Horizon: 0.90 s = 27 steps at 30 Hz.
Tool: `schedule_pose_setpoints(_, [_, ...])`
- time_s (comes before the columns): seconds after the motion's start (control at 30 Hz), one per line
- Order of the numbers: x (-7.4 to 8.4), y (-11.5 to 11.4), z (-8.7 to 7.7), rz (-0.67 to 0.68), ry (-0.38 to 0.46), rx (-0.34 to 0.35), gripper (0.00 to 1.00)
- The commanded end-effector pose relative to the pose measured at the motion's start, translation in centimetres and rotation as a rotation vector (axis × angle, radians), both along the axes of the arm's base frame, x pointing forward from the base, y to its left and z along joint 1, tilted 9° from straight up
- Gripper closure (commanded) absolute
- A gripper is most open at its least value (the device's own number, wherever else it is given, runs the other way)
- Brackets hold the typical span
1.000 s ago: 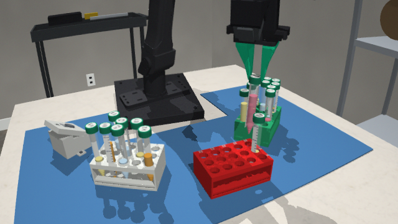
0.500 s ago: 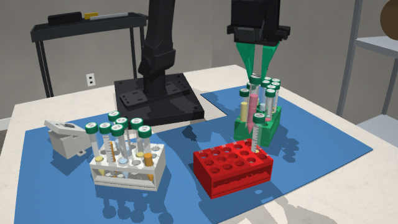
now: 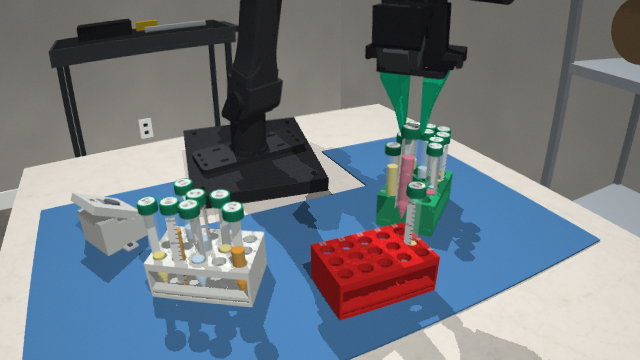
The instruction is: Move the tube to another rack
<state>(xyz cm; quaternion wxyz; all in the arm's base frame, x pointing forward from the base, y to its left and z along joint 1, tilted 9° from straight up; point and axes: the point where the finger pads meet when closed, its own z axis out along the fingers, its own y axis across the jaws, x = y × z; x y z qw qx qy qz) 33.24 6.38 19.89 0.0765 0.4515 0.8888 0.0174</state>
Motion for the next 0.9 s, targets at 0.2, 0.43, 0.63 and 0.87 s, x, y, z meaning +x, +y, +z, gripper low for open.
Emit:
schedule_pose_setpoints(0.2, [0.23,0.0,0.18,0.0,-0.017,0.002,1.0])
schedule_pose_setpoints(0.43, [0.29,-0.01,-0.04,0.0,-0.017,0.002,1.0])
schedule_pose_setpoints(0.63, [0.34,-0.01,-0.24,0.0,-0.017,0.002,1.0])
schedule_pose_setpoints(0.87, [0.36,-0.02,-0.4,0.0,-0.017,0.002,1.0])
